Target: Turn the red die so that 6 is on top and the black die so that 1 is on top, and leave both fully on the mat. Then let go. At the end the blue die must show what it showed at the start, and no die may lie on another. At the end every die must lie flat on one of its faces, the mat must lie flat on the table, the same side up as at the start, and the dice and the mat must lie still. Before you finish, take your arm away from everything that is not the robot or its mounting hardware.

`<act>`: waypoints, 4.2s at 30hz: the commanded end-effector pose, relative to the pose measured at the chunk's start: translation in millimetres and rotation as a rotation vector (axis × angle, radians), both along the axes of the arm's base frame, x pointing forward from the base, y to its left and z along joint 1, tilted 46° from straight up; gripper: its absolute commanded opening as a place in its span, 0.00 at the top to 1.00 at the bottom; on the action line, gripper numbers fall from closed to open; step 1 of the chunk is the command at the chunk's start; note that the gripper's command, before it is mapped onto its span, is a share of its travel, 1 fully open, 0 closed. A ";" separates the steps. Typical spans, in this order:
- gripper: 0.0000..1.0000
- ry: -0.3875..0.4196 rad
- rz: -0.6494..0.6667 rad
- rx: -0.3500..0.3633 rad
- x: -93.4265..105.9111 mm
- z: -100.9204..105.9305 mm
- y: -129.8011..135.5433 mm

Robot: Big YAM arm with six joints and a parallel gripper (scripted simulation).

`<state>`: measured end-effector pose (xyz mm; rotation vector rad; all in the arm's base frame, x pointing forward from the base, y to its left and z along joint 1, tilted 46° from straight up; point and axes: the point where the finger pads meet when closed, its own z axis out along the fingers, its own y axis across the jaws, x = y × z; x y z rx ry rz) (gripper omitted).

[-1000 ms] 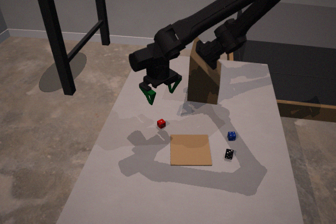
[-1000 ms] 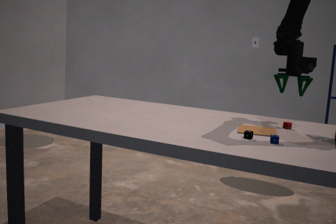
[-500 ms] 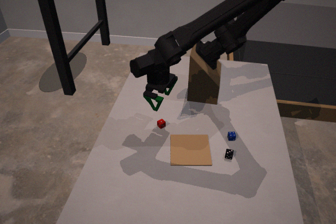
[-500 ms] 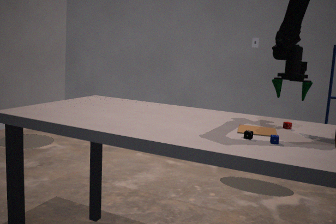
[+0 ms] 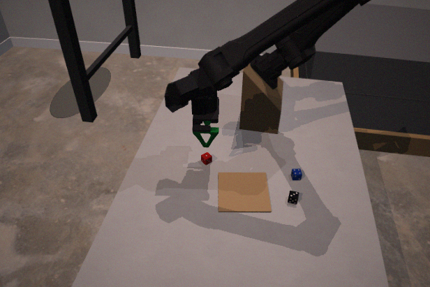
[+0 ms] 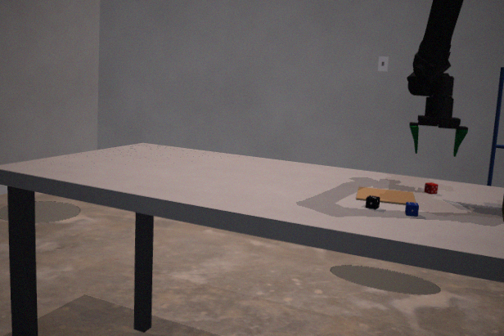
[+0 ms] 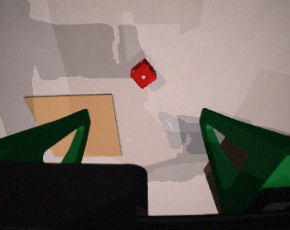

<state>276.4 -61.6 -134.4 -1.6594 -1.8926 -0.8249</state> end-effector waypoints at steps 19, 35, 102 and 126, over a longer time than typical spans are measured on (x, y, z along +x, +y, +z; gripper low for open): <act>0.00 -0.481 0.455 -0.025 5.5 -14.4 11.8; 0.60 -0.517 0.452 -0.052 15.2 -14.1 -3.0; 0.60 -0.495 0.459 -0.034 9.6 -41.9 38.8; 0.60 -0.488 0.455 -0.029 7.2 -50.5 47.7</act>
